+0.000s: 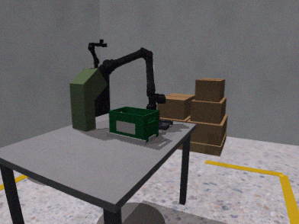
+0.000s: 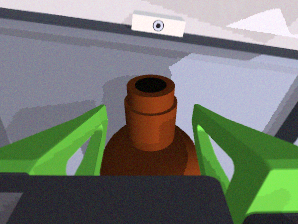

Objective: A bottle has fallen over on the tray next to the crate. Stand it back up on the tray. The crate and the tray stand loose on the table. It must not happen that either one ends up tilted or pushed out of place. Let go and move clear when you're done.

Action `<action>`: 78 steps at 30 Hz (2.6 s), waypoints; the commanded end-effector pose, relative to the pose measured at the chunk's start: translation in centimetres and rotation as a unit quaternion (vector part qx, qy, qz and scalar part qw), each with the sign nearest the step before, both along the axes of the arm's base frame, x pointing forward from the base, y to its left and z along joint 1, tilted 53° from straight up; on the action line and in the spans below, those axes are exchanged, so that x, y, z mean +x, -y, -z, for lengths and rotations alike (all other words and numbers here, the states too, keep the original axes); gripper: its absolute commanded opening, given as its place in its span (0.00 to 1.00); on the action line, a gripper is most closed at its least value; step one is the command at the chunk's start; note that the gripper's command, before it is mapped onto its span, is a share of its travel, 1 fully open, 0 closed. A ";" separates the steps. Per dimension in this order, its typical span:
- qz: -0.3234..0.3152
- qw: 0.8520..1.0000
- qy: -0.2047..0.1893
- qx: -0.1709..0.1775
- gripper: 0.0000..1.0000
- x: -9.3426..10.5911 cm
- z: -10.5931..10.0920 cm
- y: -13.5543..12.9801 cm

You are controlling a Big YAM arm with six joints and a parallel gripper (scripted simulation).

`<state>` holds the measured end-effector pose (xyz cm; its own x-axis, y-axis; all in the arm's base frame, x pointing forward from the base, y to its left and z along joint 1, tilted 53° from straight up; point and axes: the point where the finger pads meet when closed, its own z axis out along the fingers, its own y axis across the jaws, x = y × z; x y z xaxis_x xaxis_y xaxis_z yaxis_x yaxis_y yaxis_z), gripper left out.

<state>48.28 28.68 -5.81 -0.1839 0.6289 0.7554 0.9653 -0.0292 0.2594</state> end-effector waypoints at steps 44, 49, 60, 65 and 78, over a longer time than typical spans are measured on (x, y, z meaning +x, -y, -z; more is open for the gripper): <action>-0.004 1.000 0.003 0.000 0.00 -0.2 0.1 -0.5; -0.004 1.000 0.003 0.000 0.00 -0.2 0.1 -0.5; -0.004 1.000 0.003 0.000 0.00 -0.2 0.1 -0.5; -0.004 1.000 0.003 0.000 0.00 -0.2 0.1 -0.5; -0.004 1.000 0.003 0.000 0.00 -0.2 0.1 -0.5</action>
